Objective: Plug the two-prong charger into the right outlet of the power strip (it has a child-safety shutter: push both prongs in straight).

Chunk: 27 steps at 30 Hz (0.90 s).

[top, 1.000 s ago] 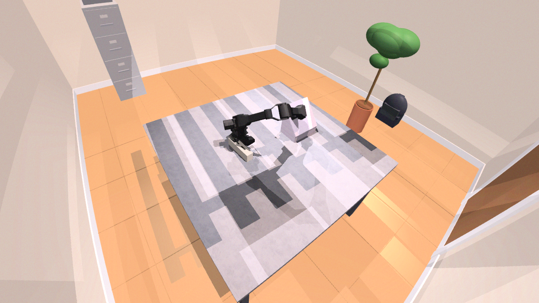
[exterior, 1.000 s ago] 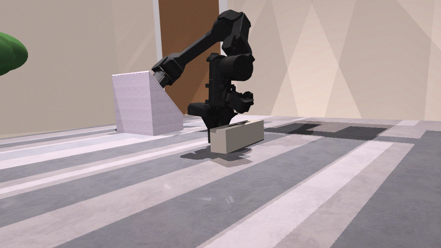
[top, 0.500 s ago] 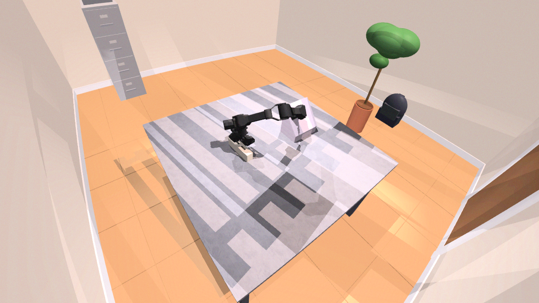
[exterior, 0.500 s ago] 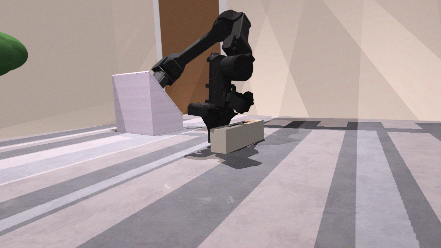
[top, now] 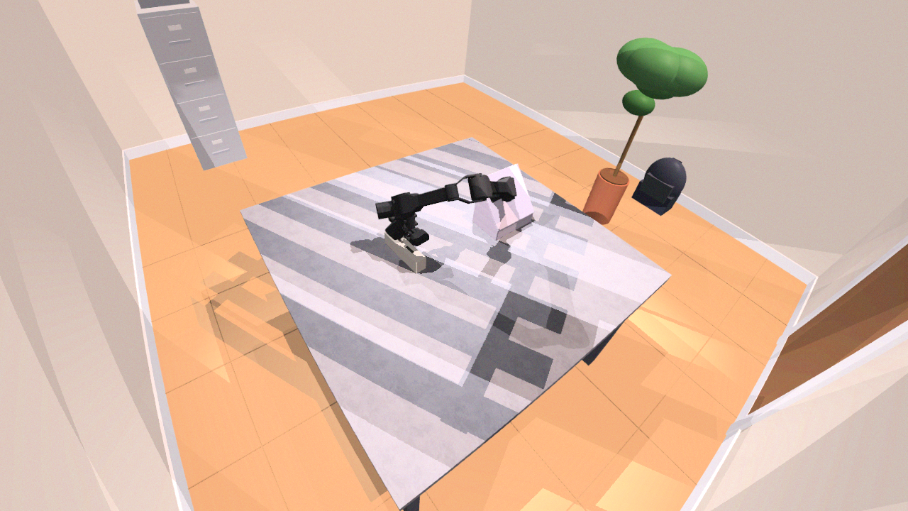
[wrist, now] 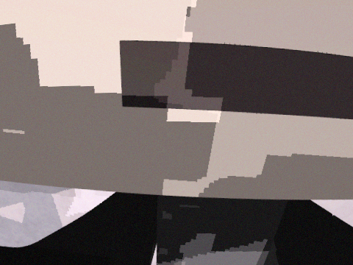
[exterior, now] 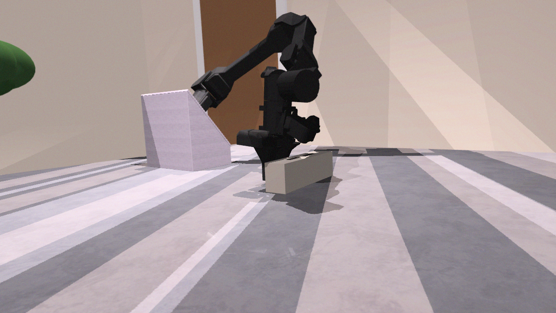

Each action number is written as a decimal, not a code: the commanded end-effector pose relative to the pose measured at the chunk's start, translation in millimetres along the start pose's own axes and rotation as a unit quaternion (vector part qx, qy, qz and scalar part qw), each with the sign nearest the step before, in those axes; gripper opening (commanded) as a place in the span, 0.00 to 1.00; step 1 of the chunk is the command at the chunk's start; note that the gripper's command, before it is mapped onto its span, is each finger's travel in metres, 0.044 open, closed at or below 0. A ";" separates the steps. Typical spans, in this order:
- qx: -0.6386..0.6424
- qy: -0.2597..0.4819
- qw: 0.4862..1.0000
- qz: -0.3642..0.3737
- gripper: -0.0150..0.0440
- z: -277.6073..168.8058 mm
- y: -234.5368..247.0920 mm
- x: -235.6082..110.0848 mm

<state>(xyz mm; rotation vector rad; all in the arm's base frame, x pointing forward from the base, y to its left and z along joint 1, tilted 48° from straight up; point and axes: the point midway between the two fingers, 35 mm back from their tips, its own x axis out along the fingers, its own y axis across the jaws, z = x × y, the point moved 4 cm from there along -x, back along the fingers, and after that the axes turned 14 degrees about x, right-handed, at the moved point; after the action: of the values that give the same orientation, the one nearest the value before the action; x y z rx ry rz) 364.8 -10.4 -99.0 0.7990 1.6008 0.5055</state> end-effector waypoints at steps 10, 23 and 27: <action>0.000 0.000 1.000 0.000 0.25 0.0 0.0 0.0; 0.000 0.000 1.000 0.000 0.83 0.0 0.0 0.0; 0.000 0.000 1.000 0.000 1.00 0.0 0.0 0.0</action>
<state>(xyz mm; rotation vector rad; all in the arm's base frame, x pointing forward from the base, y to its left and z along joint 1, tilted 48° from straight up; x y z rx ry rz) 364.4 -10.6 -99.2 0.7982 1.6036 0.5035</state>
